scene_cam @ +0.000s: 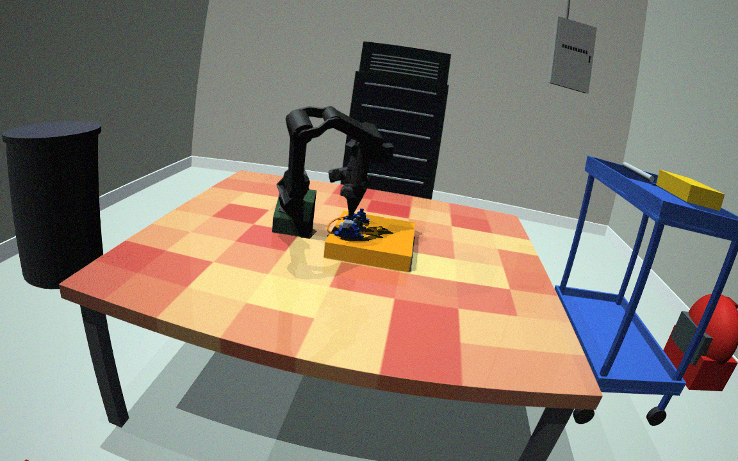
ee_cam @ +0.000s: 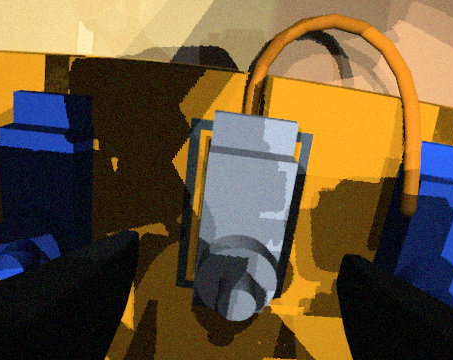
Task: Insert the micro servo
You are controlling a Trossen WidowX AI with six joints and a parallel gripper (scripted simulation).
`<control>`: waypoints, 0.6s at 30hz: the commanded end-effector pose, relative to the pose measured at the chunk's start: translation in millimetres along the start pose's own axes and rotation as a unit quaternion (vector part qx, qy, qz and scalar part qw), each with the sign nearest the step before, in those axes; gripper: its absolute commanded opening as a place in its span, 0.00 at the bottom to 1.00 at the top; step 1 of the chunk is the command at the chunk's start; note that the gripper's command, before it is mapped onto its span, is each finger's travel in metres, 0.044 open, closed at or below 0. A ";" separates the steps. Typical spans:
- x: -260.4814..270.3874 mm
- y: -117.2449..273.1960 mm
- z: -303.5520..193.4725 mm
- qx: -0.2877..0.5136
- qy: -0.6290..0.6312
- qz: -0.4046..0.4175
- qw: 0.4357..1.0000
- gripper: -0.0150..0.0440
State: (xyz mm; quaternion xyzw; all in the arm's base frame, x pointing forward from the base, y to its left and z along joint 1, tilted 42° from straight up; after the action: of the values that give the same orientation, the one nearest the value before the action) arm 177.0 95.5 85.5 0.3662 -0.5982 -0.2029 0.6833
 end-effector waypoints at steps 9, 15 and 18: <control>9.0 58.6 -94.2 0.006 -0.004 -0.004 1.000 1.00; 9.7 63.7 -99.1 0.006 -0.002 -0.004 1.000 1.00; 7.9 78.0 -96.8 0.006 0.017 -0.001 1.000 1.00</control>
State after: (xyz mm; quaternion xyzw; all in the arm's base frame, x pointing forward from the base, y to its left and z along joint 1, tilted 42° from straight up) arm 261.3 155.3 138.5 0.3686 -0.5974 -0.2032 0.6826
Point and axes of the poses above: the point midway between the two fingers, 35 mm back from their tips, its own y axis back along the fingers, its own x axis across the jaws, z = x × y, the point moved 5 cm from there along y, back along the fingers, and after that the axes turned 5 degrees about y, right-handed, at the moved point
